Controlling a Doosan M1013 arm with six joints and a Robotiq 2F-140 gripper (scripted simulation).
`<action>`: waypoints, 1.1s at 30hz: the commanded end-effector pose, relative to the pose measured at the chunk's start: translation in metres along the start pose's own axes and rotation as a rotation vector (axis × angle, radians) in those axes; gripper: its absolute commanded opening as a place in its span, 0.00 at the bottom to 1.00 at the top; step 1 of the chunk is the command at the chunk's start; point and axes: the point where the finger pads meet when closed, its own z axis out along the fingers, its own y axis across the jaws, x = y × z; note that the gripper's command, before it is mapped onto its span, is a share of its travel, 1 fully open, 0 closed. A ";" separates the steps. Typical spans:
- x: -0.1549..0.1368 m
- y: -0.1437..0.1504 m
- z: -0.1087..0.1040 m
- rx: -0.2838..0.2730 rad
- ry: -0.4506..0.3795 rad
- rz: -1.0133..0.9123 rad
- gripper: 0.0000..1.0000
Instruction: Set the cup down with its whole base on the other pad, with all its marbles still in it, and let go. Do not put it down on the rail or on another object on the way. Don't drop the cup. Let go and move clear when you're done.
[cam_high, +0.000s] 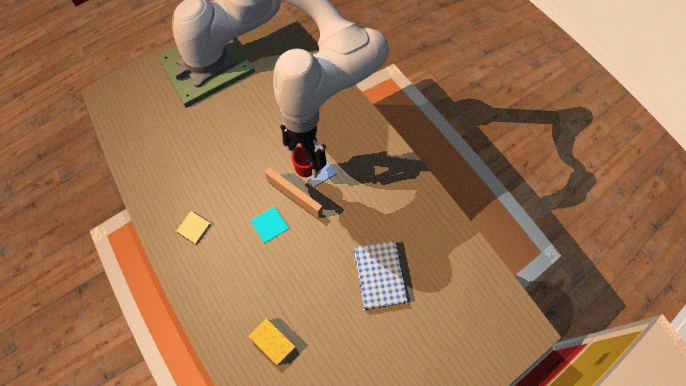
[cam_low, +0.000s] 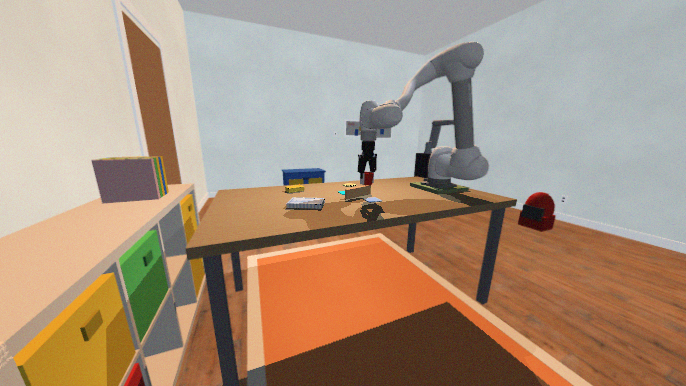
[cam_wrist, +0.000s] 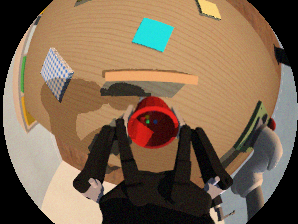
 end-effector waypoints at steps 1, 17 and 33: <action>0.006 0.000 0.000 0.000 0.000 0.000 0.49; 0.077 -0.001 0.000 0.000 0.000 0.000 0.49; 0.144 -0.002 0.000 0.000 0.000 0.000 0.49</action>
